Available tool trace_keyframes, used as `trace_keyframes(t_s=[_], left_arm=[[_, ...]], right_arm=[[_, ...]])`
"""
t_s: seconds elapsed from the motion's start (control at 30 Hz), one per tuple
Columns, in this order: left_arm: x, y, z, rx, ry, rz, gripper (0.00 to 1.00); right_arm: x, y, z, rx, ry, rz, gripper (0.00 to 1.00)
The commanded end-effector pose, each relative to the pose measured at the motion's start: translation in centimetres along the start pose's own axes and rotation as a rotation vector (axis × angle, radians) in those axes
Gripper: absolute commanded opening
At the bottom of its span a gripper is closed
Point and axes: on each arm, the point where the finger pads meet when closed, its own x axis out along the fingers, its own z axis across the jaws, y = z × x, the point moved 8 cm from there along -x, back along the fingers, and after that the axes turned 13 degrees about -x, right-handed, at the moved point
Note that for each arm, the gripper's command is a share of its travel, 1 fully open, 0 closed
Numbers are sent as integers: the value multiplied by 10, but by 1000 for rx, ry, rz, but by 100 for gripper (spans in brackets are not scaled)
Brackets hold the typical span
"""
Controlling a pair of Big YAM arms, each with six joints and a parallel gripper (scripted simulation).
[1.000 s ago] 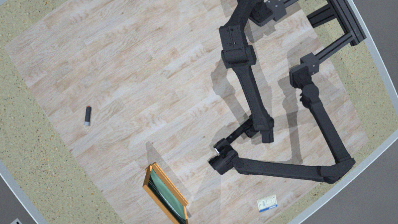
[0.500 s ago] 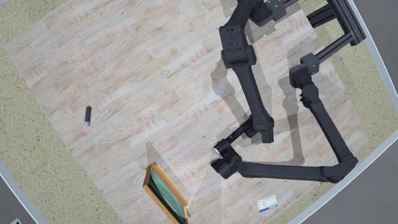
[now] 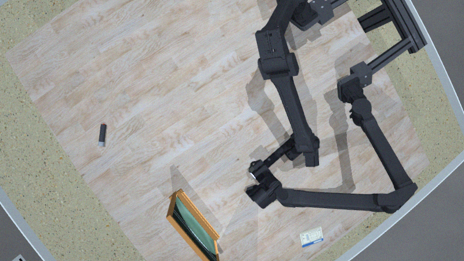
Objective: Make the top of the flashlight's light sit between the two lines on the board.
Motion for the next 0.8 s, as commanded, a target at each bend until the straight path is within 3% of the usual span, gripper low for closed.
trace_keyframes(t_s=[0.0, 0.1, 0.13, 0.47, 0.77], left_arm=[[-4, -9, 3, -20, 2, -17, 100], [-4, -9, 3, -23, 3, -17, 100], [-27, -17, 0, -21, 14, -52, 100], [-65, -19, 1, -26, 19, -62, 100], [-64, -10, -4, -8, 9, -29, 100]], right_arm=[[1, -2, 2, -9, -6, 0, 29], [1, -2, 2, -9, -6, 0, 29], [1, -2, 2, -9, -6, 0, 29], [1, -2, 2, -9, -6, 0, 29], [1, -2, 2, -9, -6, 0, 29]])
